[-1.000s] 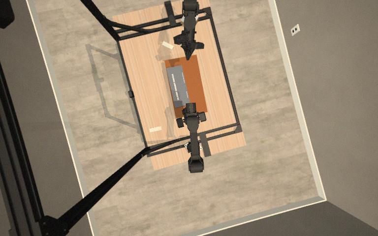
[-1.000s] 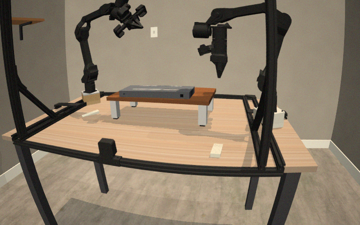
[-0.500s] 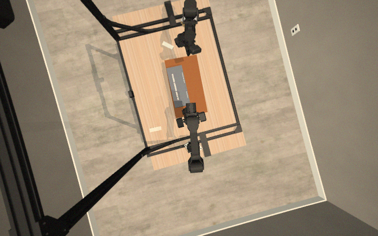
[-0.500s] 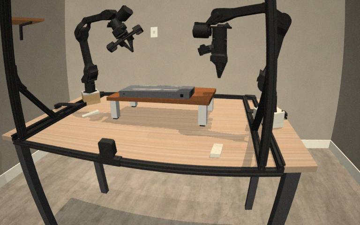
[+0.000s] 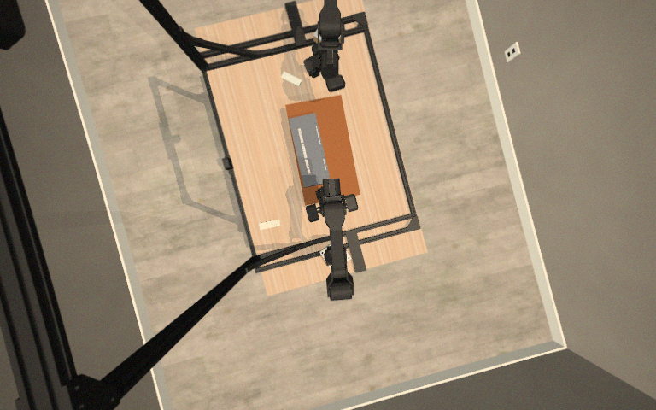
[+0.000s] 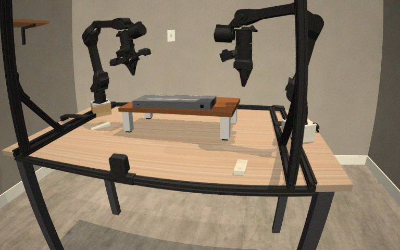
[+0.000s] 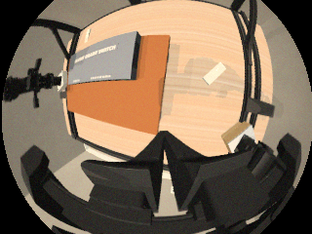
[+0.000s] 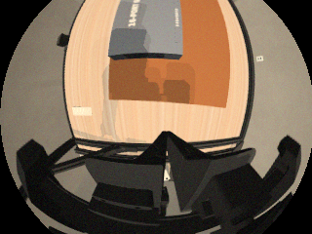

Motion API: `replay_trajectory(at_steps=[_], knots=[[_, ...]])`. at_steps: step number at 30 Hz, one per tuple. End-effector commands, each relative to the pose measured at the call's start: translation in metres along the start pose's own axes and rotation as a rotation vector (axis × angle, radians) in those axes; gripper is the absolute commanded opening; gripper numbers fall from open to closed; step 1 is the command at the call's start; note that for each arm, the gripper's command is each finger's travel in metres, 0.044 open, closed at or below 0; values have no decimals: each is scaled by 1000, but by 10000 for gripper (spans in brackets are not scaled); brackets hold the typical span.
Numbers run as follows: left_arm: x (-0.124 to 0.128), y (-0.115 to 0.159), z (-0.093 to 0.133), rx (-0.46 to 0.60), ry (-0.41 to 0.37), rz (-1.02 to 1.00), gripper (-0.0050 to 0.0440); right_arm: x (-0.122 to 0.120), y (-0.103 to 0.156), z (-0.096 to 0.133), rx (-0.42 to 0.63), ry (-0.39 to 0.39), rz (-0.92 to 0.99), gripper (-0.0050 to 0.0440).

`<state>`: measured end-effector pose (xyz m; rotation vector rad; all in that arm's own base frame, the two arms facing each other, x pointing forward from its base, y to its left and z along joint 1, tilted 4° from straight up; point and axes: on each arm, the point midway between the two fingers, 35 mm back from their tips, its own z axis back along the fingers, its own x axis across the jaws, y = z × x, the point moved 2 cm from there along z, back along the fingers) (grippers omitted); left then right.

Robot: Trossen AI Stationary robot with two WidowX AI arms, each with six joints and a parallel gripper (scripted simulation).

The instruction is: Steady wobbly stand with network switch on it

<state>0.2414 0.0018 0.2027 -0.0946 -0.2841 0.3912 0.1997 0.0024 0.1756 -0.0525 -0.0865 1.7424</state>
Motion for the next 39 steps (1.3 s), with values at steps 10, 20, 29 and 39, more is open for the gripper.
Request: replay_trajectory(at_steps=[10,20,29,39], knots=[[20,26,-38,113,204,220,0,0,0,0,0,0,0,0],[22,26,-39,179,162,852,0,0,0,0,0,0,0,0],[52,29,-49,220,123,1305,0,0,0,0,0,0,0,0],[52,29,-49,234,113,1404,0,0,0,0,0,0,0,0]])
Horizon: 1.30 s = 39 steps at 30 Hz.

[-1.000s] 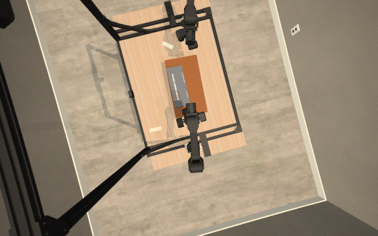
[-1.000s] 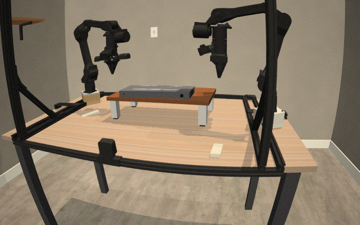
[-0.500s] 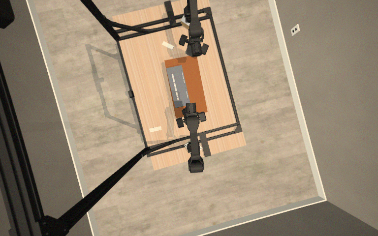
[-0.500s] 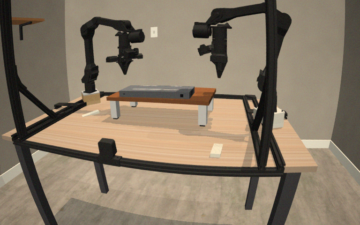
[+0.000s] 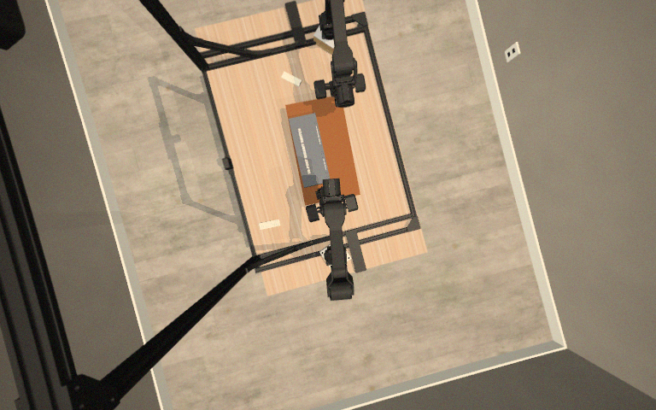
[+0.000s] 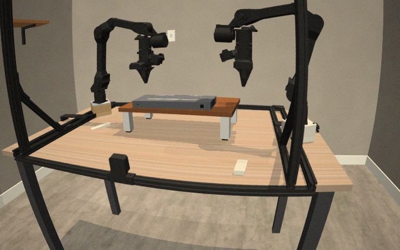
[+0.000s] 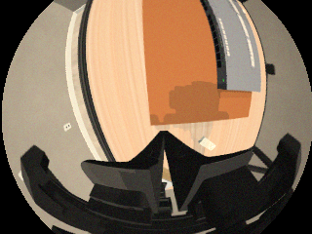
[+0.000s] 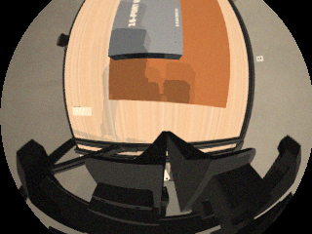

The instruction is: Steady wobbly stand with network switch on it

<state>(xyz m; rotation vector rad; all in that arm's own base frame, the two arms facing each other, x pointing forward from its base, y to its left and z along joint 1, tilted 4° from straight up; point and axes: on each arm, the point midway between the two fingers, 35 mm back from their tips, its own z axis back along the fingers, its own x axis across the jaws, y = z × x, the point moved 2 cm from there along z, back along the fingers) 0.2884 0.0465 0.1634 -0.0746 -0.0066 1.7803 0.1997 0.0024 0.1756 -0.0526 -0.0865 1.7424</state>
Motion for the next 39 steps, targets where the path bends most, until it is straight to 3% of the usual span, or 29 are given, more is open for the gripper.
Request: replay_trajectory(at_steps=[1,3,4,37,38,39], knots=[[0,-3,2,-3,-4,21,0,0,0,0,0,0,0,0],[0,-3,2,-3,-4,21,0,0,0,0,0,0,0,0],[0,-3,-50,-3,-4,21,0,0,0,0,0,0,0,0],[0,-3,-50,-3,-4,21,0,0,0,0,0,0,0,0],[0,-3,-66,-3,-4,21,0,0,0,0,0,0,0,0],[0,-3,-66,-3,-4,21,0,0,0,0,0,0,0,0]])
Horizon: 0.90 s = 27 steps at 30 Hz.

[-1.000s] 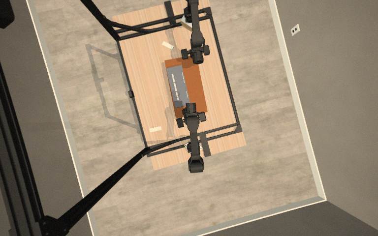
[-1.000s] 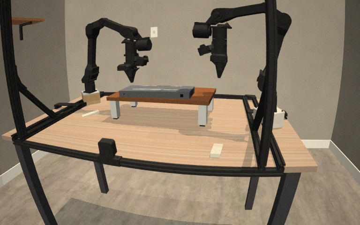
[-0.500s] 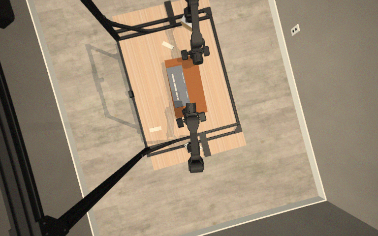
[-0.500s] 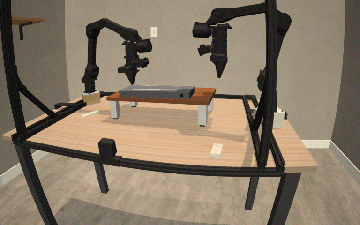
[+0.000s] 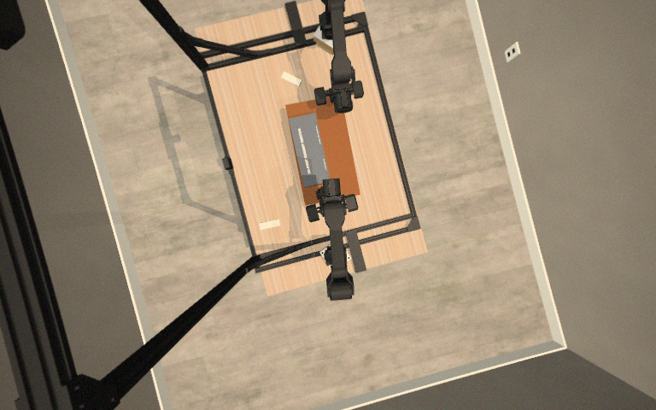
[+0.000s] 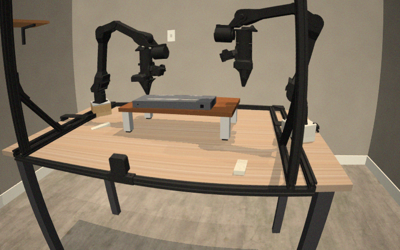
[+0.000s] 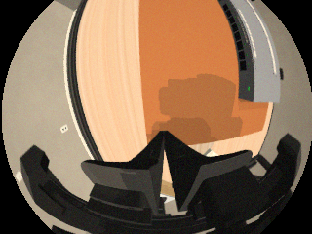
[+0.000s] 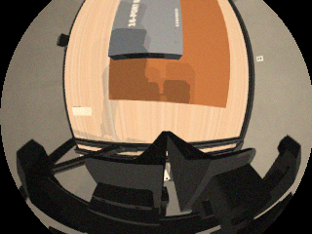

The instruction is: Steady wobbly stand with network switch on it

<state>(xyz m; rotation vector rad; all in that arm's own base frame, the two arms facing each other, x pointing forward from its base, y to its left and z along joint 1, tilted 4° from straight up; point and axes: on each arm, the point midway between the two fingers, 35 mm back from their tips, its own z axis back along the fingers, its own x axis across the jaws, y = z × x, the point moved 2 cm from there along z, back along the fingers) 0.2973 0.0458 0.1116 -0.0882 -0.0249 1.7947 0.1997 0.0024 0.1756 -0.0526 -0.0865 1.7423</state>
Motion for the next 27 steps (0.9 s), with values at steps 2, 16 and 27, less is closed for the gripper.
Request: replay_trajectory(at_steps=[2,16,27], knots=[[0,3,-14,17,-3,7,0,0,0,0,0,0,0,0],[0,3,-17,17,-3,7,0,0,0,0,0,0,0,0],[0,3,-17,17,-3,7,0,0,0,0,0,0,0,0]])
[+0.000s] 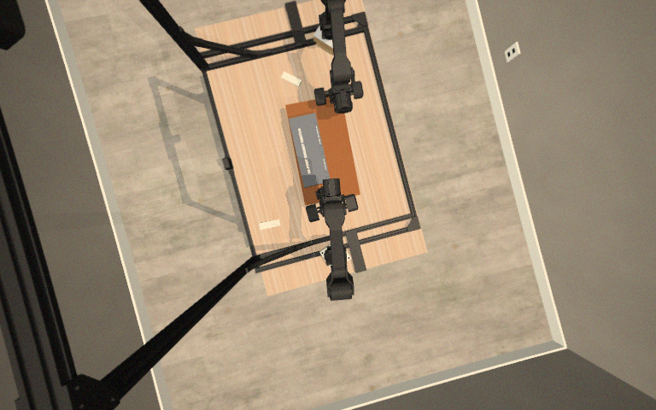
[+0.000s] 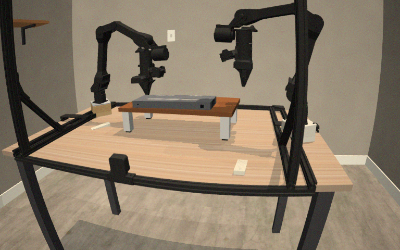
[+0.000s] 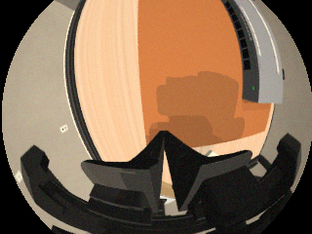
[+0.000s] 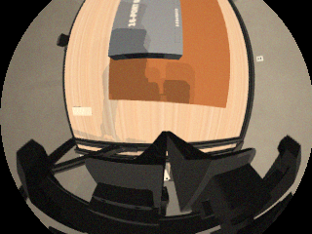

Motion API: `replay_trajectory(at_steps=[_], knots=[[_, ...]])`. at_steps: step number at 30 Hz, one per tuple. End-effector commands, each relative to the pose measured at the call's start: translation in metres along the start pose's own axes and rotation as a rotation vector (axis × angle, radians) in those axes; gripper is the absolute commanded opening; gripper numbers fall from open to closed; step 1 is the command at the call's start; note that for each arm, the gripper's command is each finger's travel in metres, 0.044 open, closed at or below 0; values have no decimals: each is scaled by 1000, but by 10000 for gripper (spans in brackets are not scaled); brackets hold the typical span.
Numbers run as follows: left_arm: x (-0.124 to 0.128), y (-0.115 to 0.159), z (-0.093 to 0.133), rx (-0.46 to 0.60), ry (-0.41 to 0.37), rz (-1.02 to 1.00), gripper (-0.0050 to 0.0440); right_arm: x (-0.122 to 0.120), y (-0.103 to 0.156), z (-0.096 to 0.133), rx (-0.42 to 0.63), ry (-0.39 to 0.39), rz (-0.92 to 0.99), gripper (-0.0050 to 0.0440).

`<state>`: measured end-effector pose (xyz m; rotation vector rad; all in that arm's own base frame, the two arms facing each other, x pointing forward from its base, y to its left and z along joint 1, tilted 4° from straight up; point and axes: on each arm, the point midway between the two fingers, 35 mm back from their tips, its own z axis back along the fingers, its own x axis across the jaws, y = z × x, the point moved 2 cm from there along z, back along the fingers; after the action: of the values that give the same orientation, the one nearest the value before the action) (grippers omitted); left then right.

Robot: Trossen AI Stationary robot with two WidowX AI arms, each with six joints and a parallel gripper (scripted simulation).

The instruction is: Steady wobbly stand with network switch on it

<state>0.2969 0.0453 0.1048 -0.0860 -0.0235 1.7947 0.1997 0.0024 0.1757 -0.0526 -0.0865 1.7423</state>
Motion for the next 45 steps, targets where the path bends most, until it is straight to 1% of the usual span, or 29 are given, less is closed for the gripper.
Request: replay_trajectory(at_steps=[1,22,23,39,41,45], knots=[[0,2,-10,15,-2,7,0,0,0,0,0,0,0,0],[0,2,-10,15,-2,7,0,0,0,0,0,0,0,0],[0,2,60,0,0,0,0,0,0,0,0,0,0,0],[0,2,60,0,0,0,0,0,0,0,0,0,0,0],[-1,-17,69,-107,3,0,0,0,0,0,0,0,0,0],[-4,-55,101,-336,11,-13,0,0,0,0,0,0,0,0]])
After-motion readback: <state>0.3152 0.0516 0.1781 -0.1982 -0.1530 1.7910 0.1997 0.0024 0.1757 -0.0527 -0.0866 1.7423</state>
